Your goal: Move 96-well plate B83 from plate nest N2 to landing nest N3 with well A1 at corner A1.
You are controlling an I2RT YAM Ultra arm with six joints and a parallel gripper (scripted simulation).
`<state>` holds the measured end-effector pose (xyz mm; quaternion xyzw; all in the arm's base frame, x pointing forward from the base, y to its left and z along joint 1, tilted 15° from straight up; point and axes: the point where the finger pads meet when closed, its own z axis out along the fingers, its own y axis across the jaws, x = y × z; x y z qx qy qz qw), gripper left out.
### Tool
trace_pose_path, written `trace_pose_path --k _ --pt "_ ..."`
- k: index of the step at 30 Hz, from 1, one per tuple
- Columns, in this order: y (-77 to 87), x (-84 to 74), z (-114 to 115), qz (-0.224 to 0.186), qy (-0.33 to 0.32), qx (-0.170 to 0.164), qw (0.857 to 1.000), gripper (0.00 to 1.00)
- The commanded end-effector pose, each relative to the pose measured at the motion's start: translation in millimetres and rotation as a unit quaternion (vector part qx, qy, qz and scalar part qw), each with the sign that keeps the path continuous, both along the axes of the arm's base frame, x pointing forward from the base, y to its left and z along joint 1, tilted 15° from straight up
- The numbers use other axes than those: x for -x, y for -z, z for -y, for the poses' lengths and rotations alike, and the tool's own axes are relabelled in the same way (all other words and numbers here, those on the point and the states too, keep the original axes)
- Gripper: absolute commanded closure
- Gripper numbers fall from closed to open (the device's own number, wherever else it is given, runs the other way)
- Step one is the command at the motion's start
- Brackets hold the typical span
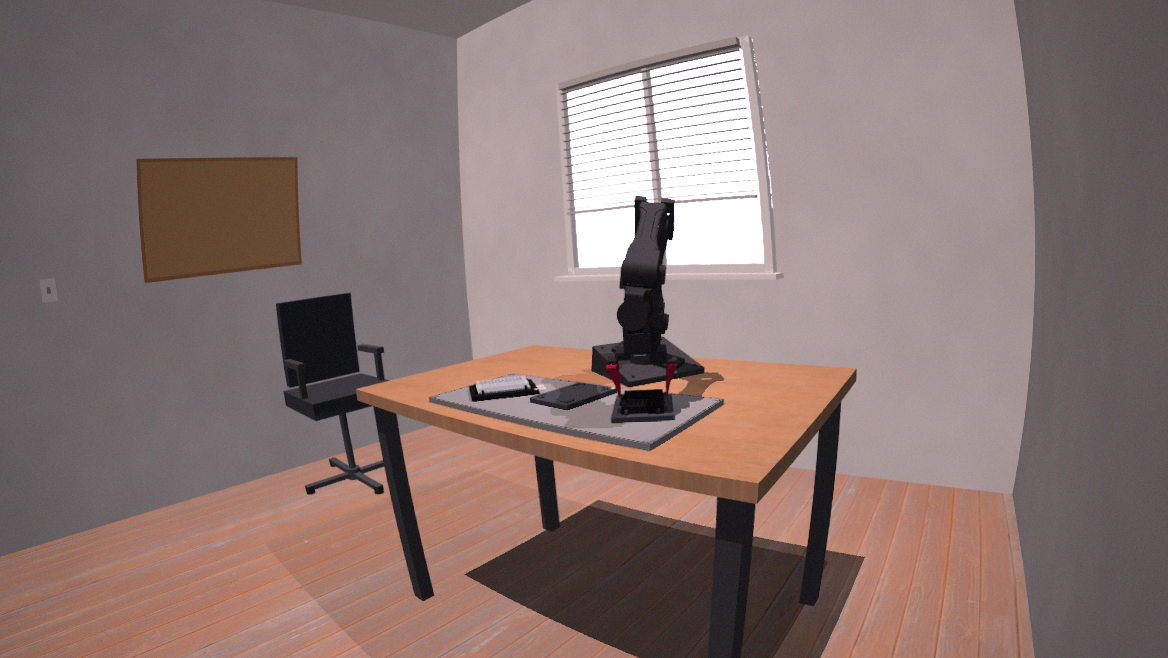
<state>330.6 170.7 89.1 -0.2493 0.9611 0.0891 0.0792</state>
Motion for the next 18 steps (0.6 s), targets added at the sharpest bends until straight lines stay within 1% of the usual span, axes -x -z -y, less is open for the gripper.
trace_pose_path --k 1,6,10,18 --pt "-3.0 -8.6 -3 0.019 0.002 -0.008 1.000 0.00" --pt "5.0 -9.8 -5 0.019 0.002 -0.008 1.000 0.00" --pt "8.3 -10.2 -6 0.019 0.002 -0.008 1.000 0.00" --pt "8.8 -10.3 -6 0.019 0.002 -0.008 1.000 0.00"
